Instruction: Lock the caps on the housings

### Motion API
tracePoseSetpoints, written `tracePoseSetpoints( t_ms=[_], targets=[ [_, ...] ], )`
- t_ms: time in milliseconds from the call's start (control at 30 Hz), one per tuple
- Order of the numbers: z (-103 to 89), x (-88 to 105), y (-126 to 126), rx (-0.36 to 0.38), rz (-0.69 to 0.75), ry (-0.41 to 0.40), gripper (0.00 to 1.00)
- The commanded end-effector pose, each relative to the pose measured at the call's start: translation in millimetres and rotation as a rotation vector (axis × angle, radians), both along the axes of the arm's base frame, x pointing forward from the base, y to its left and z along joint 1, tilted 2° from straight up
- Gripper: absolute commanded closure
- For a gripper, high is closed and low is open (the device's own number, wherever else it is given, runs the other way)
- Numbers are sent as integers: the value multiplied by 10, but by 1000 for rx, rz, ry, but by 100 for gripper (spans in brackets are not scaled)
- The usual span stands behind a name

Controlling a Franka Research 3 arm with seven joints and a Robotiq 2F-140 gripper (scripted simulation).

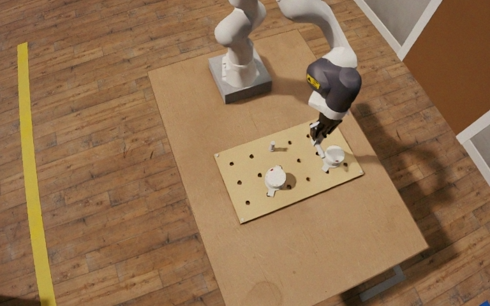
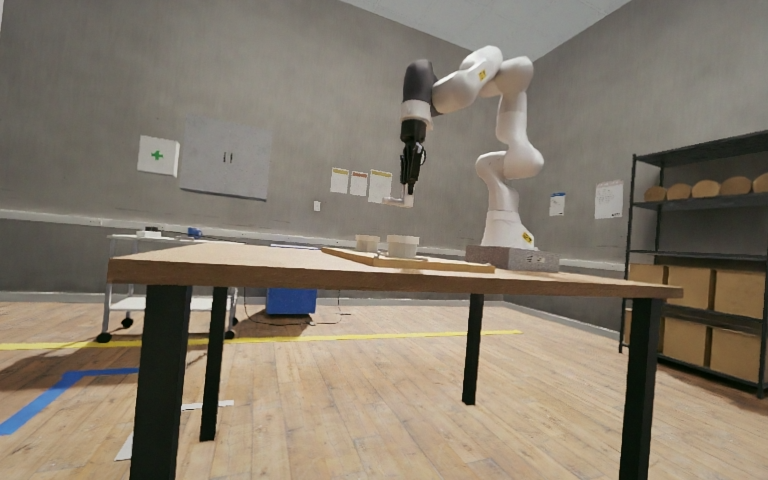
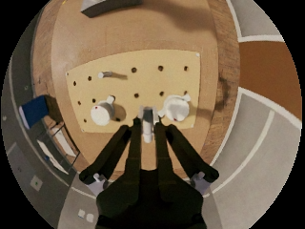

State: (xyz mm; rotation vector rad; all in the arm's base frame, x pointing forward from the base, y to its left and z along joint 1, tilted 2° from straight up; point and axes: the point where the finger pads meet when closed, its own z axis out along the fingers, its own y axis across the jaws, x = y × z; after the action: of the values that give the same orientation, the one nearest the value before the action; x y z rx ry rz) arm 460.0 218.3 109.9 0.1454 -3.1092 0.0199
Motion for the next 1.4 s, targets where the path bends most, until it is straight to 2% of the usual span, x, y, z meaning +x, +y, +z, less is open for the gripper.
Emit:
tracePoseSetpoints(
  t_ms=[0, 333, 867, 1067, 1133, 1367],
  targets=[
    [27, 25, 0, 18, 159, 2, 90],
    [27, 25, 0, 24, 346, 3, 90],
    [27, 25, 0, 25, 404, 4, 90],
    [27, 25, 0, 28, 519, 5, 90],
    [27, 25, 0, 28, 519, 5, 90],
    [27, 25, 0, 33, 703, 6, 90]
  ],
)
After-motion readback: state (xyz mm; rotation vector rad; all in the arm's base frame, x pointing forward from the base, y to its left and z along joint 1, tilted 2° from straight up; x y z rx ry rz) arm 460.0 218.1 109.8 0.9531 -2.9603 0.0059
